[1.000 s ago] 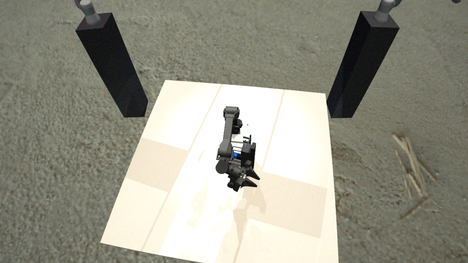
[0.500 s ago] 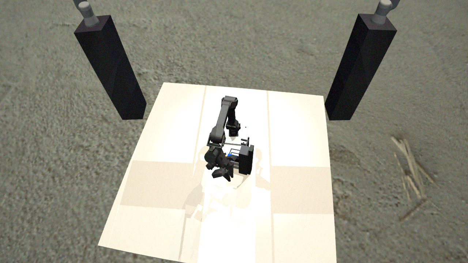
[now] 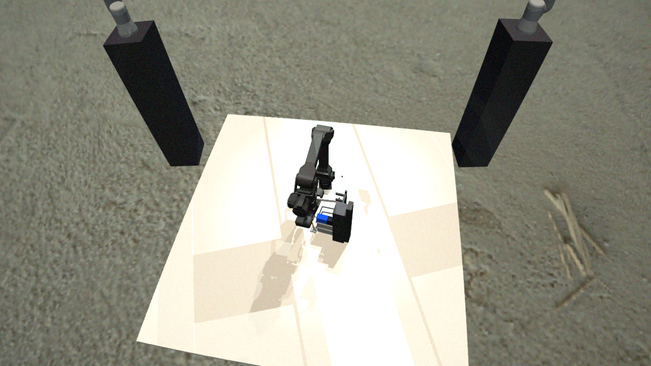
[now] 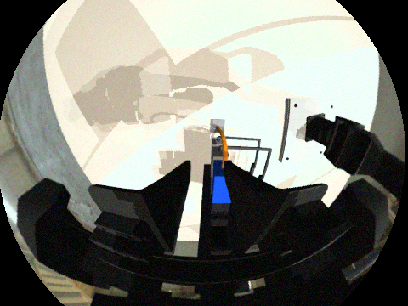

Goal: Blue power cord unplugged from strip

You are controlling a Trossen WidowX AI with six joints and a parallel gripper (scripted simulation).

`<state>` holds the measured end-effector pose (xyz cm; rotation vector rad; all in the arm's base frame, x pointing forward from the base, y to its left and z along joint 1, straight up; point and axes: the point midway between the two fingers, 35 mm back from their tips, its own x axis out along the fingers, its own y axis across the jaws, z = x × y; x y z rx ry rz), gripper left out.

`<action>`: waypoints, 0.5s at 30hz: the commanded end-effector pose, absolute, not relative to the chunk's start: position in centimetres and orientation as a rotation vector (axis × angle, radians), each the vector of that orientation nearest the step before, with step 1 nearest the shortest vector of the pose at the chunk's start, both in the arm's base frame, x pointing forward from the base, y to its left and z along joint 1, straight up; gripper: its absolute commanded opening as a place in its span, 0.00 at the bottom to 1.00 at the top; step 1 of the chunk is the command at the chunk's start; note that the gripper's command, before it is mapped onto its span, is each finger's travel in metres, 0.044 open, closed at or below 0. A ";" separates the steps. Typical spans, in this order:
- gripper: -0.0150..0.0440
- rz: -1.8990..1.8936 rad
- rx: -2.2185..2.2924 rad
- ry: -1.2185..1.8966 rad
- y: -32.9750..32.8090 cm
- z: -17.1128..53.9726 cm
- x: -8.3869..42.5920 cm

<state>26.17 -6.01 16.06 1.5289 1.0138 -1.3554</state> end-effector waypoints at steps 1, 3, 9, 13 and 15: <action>0.53 -1.422 1.444 1.030 -6.4 16.0 24.1; 0.53 -1.422 1.444 1.030 -6.4 16.0 24.1; 0.53 -1.422 1.444 1.030 -6.3 16.0 24.3; 0.53 -1.421 1.444 1.030 -5.8 16.0 24.4; 0.53 -1.421 1.444 1.030 -5.5 16.0 24.6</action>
